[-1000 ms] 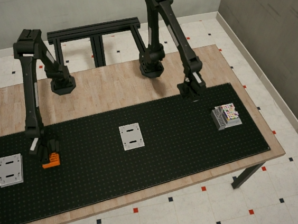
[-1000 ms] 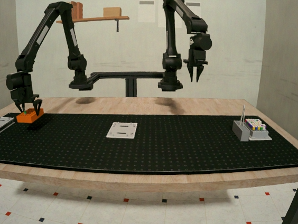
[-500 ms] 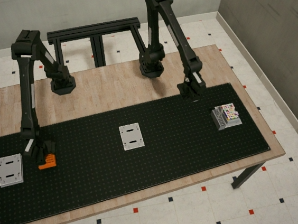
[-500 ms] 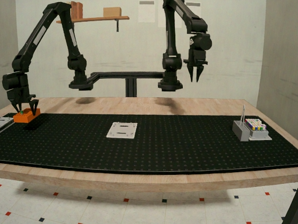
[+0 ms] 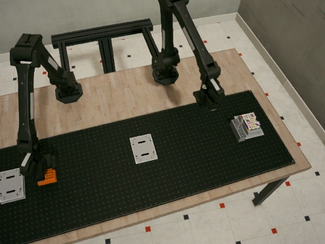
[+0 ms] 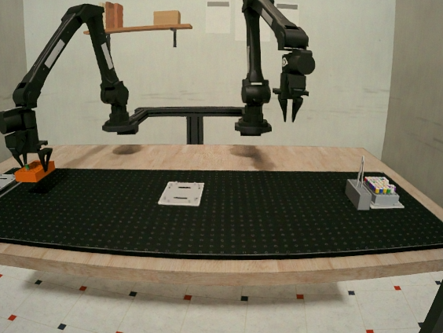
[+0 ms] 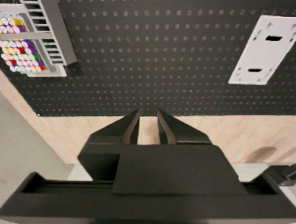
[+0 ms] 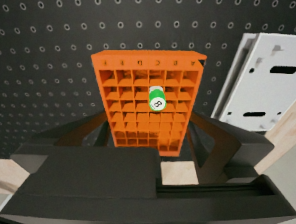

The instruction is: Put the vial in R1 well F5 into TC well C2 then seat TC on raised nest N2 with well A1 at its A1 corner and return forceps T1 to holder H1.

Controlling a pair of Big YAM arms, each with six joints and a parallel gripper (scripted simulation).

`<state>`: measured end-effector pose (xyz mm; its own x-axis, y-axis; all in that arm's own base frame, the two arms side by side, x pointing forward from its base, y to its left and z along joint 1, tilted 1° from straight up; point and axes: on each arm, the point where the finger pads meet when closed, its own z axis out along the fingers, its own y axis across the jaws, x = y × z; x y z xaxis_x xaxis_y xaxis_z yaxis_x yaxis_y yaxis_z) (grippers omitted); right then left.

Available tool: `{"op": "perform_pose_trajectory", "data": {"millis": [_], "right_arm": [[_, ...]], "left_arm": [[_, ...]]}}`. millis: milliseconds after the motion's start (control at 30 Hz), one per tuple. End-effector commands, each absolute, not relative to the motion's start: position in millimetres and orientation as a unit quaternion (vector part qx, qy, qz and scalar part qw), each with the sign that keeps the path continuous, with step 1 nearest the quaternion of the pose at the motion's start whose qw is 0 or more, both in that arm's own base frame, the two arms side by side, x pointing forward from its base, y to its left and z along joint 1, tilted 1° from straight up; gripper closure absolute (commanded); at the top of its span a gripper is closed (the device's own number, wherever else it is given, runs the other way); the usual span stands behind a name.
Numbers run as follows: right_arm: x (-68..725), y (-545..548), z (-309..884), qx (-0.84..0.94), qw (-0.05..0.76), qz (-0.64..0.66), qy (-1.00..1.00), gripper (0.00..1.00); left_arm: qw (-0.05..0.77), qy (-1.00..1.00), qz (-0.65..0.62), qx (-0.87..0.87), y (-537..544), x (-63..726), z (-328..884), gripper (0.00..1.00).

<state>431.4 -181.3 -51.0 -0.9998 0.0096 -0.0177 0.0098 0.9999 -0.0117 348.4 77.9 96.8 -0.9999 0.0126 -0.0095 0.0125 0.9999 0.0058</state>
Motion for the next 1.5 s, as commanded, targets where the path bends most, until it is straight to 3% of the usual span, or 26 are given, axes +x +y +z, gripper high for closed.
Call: {"op": "perform_pose_trajectory", "data": {"millis": [0, 1467], "right_arm": [[445, -199, -46, 0.004, 0.015, -0.007, 1.0, 1.0], [444, -264, -45, 0.004, 0.015, -0.009, 1.0, 1.0]], "left_arm": [[0.022, 1.0, 0.008, 0.0, 82, 361, 109, 0.76], [0.022, 1.0, 0.008, 0.0, 82, 361, 109, 0.76]]}}
